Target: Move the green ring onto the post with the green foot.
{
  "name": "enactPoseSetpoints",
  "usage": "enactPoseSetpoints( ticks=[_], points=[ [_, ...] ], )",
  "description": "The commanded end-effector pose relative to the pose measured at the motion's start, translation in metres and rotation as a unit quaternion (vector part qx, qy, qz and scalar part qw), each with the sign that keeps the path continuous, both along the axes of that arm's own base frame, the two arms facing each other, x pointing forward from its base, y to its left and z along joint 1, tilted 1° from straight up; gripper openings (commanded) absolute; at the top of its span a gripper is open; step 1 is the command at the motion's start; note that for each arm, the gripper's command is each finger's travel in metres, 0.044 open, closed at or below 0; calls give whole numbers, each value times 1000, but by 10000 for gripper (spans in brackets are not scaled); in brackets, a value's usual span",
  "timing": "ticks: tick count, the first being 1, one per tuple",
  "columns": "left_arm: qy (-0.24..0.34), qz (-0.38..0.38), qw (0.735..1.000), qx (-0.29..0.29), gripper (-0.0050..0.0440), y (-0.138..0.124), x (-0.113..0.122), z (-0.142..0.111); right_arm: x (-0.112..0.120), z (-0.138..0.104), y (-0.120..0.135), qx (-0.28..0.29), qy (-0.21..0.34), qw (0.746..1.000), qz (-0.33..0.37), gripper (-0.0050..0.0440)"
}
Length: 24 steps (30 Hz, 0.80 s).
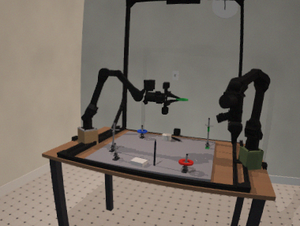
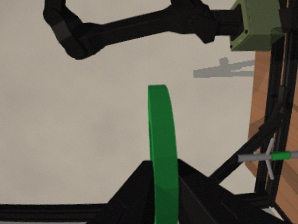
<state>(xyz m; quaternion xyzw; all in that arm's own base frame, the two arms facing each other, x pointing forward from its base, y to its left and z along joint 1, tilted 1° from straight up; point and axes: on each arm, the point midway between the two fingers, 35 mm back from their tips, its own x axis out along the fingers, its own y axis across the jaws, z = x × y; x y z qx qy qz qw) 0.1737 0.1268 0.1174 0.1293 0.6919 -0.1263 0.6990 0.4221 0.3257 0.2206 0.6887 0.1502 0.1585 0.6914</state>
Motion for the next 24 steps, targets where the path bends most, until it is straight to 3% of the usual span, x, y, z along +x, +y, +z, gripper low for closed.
enactPoseSetpoints(
  ticks=[1, 24],
  points=[
    [-1, 3, 1000, -1, 400, 0, 0, 1, 8, -1, 15, 0, -1, 1000, 1, 0],
    [-1, 3, 1000, -1, 400, 0, 0, 1, 39, -8, 59, -1, 0, 1000, 1, 0]
  ],
)
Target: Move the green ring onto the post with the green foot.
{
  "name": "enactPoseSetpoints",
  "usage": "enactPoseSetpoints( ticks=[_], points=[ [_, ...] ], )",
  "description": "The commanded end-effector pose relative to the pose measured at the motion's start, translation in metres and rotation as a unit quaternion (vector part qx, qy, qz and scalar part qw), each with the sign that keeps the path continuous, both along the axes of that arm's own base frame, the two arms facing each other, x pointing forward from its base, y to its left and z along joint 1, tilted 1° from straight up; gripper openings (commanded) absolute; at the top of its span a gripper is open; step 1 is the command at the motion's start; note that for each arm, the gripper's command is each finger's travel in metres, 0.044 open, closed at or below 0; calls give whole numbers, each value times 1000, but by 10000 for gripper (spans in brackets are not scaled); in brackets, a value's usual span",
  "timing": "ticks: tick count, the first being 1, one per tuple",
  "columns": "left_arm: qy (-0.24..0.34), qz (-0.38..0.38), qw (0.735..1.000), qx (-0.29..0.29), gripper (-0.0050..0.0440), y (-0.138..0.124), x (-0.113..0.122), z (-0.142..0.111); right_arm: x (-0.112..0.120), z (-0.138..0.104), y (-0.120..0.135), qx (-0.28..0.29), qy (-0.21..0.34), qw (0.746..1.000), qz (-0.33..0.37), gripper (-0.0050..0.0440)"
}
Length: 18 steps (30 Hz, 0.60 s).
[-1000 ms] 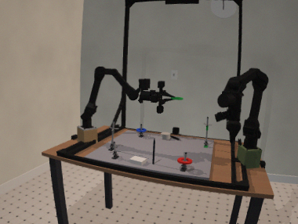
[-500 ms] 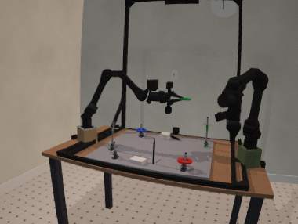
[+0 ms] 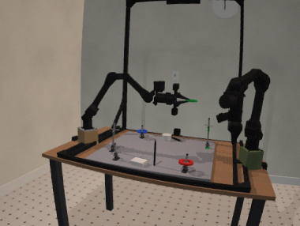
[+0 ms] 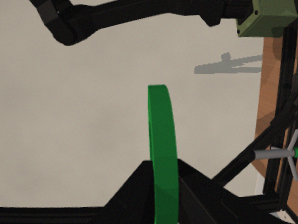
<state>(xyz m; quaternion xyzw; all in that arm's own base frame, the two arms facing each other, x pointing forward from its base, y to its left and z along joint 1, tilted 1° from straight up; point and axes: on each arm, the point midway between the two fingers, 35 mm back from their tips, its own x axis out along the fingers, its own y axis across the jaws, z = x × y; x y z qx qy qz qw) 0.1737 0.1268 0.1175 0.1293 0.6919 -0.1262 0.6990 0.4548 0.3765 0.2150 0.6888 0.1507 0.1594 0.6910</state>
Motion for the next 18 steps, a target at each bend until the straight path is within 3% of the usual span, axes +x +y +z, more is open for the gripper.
enactPoseSetpoints(
  ticks=[1, 18],
  points=[
    [-1, 3, 1000, -1, 400, 0, 0, 1, 8, -3, 11, -1, 0, 1000, 0, 0],
    [-1, 3, 1000, -1, 400, 0, 0, 1, 35, -13, 47, -3, 0, 1000, 0, 0]
  ],
)
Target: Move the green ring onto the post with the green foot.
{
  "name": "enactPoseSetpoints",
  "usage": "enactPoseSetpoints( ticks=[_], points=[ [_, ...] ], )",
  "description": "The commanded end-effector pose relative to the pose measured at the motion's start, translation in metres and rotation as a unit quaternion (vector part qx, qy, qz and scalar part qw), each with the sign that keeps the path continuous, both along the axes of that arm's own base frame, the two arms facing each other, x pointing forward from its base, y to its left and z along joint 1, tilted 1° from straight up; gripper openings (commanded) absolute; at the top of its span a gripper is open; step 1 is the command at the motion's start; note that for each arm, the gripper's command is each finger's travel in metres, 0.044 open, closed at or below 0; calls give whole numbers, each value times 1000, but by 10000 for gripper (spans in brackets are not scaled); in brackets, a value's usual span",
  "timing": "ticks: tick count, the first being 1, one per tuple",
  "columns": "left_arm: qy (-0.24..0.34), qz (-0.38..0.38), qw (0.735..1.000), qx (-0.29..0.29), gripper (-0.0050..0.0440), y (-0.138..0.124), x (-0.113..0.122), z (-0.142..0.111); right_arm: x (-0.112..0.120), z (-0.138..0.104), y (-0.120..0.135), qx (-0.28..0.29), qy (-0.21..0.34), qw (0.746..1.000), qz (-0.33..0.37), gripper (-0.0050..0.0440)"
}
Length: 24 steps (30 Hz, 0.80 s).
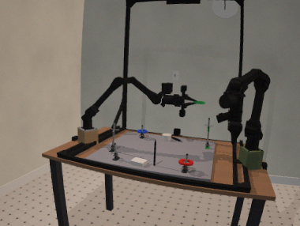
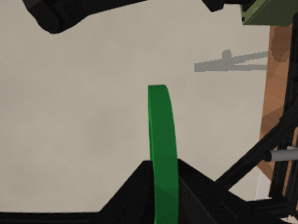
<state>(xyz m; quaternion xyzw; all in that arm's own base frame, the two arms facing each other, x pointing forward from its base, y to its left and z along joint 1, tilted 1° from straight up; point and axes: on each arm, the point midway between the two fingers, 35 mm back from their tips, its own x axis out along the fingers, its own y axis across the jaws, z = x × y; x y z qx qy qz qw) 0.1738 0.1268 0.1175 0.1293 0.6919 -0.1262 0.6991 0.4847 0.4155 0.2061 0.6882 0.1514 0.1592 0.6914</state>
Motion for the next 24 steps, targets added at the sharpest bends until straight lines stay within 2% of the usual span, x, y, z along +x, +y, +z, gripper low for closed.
enactPoseSetpoints(
  ticks=[1, 24],
  points=[
    [-1, 3, 1000, -1, 400, 0, 0, 1, 7, -5, 10, -2, -1, 1000, 0, 0],
    [-1, 3, 1000, -1, 400, 0, 0, 1, 34, -28, 52, -3, 0, 1000, 0, 0]
  ],
)
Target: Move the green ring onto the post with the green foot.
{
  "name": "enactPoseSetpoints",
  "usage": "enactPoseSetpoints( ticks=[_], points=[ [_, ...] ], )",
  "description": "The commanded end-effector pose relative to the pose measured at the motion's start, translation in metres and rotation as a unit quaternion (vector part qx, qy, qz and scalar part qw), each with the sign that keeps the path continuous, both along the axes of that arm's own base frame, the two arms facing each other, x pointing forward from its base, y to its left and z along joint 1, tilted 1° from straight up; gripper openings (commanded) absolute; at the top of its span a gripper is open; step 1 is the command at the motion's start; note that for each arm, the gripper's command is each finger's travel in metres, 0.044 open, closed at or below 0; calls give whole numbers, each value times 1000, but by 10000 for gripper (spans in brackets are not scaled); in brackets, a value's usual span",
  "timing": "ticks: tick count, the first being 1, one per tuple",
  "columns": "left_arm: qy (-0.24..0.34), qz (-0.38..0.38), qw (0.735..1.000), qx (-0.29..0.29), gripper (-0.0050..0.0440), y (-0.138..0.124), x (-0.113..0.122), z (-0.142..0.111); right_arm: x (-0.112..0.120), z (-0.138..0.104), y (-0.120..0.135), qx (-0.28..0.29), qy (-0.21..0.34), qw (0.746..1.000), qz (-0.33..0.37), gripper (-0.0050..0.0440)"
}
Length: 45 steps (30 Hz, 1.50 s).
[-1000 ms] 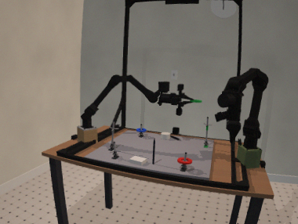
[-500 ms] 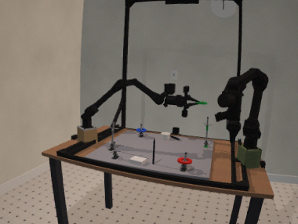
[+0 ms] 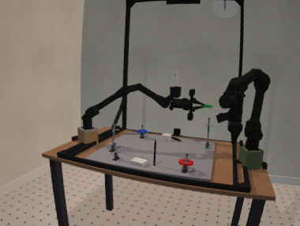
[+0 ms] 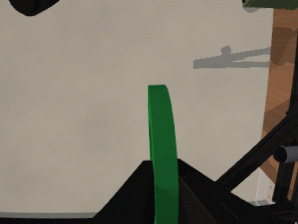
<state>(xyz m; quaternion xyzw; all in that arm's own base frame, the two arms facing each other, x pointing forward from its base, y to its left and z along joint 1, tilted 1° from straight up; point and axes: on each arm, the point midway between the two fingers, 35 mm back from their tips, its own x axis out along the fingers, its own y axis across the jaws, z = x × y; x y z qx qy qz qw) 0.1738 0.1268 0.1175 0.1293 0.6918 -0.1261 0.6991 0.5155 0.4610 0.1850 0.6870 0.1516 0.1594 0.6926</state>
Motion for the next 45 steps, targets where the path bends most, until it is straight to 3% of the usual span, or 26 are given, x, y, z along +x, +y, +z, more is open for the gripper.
enactPoseSetpoints(
  ticks=[1, 13, 27, 45],
  points=[
    [-1, 3, 1000, -1, 400, 0, 0, 1, 4, -8, 8, -1, 0, 1000, 0, 0],
    [-1, 3, 1000, -1, 400, 0, 0, 1, 10, -18, 18, 3, -1, 1000, 0, 0],
    [-1, 3, 1000, -1, 400, 0, 0, 1, 11, -98, 20, 26, -6, 1000, 14, 0],
    [-1, 3, 1000, -1, 400, 0, 0, 1, 12, -114, 21, 27, -6, 1000, 14, 0]
  ],
)
